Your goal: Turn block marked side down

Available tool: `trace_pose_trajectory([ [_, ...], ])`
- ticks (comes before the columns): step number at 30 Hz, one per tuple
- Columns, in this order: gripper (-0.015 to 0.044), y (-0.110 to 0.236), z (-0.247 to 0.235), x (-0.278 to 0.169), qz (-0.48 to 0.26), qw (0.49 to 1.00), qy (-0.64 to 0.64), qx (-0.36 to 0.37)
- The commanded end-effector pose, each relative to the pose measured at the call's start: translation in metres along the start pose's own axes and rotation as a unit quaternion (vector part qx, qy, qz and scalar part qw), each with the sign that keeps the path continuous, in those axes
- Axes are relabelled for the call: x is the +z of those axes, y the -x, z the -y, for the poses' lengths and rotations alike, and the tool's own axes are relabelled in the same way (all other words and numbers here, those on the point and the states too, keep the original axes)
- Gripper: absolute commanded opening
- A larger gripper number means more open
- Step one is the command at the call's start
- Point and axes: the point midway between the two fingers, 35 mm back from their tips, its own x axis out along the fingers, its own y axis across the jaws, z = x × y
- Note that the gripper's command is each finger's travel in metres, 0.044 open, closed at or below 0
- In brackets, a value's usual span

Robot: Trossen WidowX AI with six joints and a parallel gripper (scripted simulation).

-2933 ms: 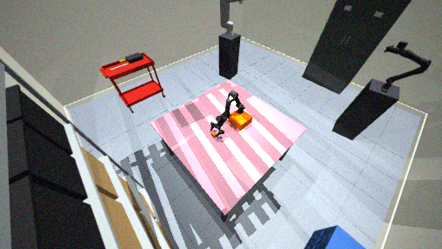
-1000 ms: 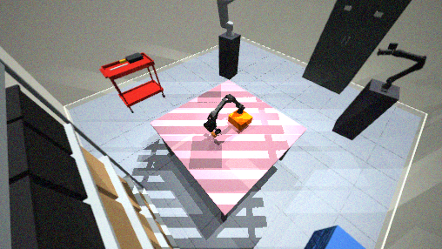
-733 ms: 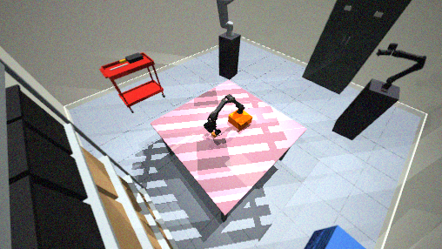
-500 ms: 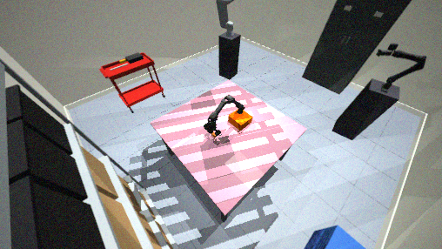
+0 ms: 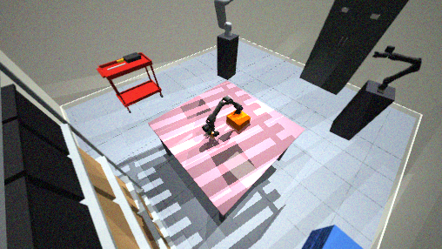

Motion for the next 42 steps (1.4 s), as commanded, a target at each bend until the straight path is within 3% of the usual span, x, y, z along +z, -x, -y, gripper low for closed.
trace_pose_trajectory([
  [1,0.0269,-0.001,0.0,0.0,0.0,1.0,-0.002,0.002],
  [20,0.0143,-0.001,0.0,0.0,0.0,1.0,-0.002,0.002],
  [26,0.0,0.029,0.0,0.0,0.0,1.0,-0.002,0.002],
  [42,0.0,0.02,0.0,0.005,0.081,0.997,-0.004,0.002],
])
